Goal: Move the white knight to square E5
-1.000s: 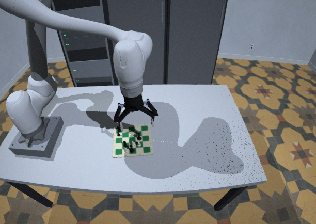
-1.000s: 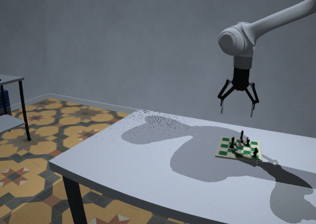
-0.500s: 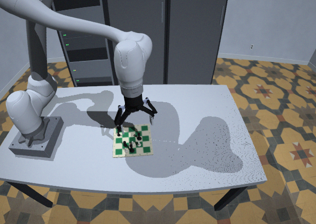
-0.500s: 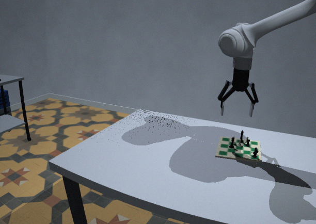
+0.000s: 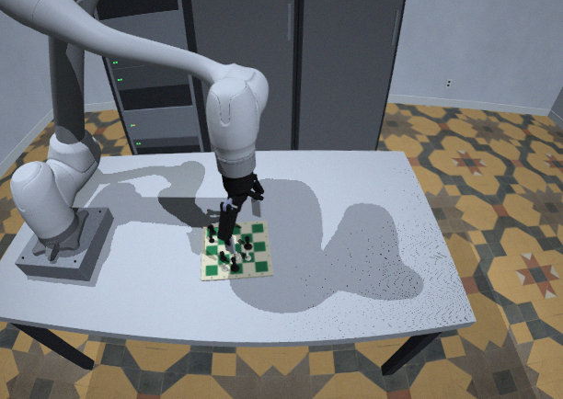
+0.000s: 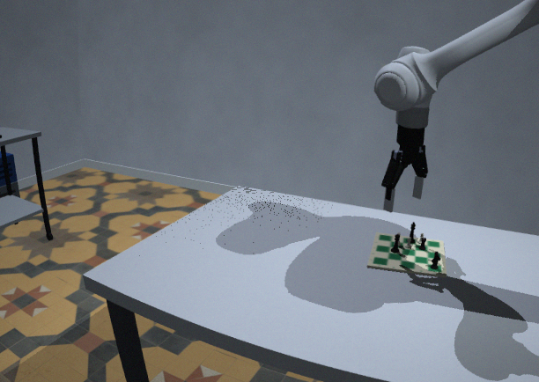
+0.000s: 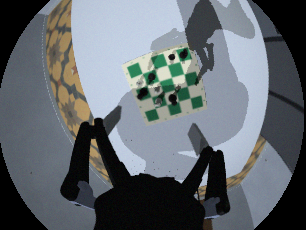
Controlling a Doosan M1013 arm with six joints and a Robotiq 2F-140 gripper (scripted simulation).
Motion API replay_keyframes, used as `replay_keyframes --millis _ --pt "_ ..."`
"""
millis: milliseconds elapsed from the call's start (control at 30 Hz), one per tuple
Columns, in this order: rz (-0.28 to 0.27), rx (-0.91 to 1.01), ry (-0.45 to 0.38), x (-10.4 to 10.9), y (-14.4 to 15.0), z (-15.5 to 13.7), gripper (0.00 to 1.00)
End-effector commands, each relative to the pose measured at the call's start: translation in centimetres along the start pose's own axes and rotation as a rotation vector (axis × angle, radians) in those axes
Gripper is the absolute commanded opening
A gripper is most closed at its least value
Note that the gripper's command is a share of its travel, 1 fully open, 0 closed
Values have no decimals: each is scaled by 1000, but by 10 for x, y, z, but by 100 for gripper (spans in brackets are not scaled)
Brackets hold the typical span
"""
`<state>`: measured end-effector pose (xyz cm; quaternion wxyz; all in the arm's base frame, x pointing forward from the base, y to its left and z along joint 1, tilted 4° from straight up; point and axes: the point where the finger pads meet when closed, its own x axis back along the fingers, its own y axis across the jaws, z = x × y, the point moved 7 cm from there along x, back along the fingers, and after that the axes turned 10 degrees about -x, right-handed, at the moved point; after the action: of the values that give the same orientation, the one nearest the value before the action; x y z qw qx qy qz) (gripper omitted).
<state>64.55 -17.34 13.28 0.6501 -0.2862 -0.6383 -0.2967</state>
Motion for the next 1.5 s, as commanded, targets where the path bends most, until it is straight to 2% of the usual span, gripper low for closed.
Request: replay_keyframes --millis 0,67,100,167,200,267,1467 --pt "-18 279 8 -4 -1 0 100" --pt "-18 279 8 -4 -1 0 100" --pt "-20 425 9 -5 -1 0 100" --pt "-24 506 11 -5 -2 0 100" --pt "-28 552 13 -5 -2 -1 23" --pt "-39 644 18 -5 -2 -1 23" --pt "-40 644 18 -5 -2 -1 23"
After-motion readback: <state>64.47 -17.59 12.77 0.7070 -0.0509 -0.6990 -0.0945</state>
